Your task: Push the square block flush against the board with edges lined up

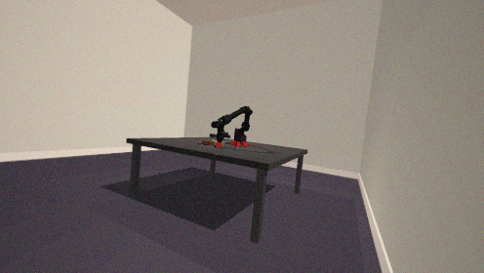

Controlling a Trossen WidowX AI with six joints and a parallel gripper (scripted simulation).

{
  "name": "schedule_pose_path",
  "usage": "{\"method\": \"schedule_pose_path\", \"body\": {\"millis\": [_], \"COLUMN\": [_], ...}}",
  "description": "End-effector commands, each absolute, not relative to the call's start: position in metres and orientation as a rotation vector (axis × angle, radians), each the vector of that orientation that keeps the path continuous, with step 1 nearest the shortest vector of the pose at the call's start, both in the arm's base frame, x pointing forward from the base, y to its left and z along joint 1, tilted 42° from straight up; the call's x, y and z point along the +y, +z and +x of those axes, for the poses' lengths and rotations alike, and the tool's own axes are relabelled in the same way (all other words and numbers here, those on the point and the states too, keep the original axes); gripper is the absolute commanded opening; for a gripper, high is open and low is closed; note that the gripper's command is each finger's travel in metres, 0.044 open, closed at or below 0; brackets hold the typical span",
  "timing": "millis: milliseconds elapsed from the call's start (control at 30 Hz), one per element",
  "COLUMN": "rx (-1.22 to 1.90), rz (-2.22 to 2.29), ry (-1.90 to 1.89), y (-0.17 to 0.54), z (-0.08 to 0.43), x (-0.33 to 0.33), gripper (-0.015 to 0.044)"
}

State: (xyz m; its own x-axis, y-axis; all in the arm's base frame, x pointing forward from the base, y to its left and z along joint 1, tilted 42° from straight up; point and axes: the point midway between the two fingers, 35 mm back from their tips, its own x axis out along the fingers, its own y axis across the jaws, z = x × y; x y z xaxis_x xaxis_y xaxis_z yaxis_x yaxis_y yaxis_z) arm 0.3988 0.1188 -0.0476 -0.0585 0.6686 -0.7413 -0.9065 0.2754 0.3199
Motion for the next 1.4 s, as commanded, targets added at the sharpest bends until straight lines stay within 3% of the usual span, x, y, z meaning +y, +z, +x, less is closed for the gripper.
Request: {"method": "schedule_pose_path", "body": {"millis": [0, 867, 1067, 1367], "rx": [0.965, 0.963, 0.965, 0.966], "rz": [-0.307, -0.306, -0.308, -0.309], "ry": [1.315, 1.315, 1.314, 1.314], "y": [-0.045, -0.019, 0.018, -0.005], "z": [0.401, 0.415, 0.416, 0.404], "x": [0.12, 0.148, 0.107, 0.081], "gripper": [0.0, 0.0, 0.0, 0.0]}}
